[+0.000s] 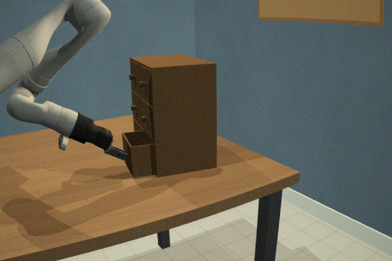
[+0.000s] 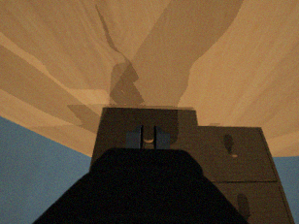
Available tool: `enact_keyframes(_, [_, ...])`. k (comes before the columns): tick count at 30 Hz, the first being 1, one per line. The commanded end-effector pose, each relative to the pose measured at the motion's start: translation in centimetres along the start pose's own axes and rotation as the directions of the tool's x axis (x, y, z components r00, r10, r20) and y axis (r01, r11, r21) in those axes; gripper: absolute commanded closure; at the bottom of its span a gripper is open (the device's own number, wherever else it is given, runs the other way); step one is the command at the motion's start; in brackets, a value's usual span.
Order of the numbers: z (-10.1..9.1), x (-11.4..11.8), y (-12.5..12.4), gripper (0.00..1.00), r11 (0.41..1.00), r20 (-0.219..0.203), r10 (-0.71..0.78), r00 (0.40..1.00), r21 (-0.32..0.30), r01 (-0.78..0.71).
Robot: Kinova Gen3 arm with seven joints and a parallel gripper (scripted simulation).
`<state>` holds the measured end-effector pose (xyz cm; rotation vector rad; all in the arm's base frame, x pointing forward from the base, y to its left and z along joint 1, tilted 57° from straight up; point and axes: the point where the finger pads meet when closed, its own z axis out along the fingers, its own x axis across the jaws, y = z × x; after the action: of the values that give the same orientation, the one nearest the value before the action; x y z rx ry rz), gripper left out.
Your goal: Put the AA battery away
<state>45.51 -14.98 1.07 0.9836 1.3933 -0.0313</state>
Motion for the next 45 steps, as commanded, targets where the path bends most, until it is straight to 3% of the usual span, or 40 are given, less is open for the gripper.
enact_keyframes(1, [0.0, 0.0, 0.1, 0.63, 1.0, 0.0, 0.001, 1.0, -0.002, -0.001])
enact_keyframes(45, [1.3, 0.0, 0.8, 0.63, 1.0, 0.0, 0.001, 1.0, -0.002, -0.001])
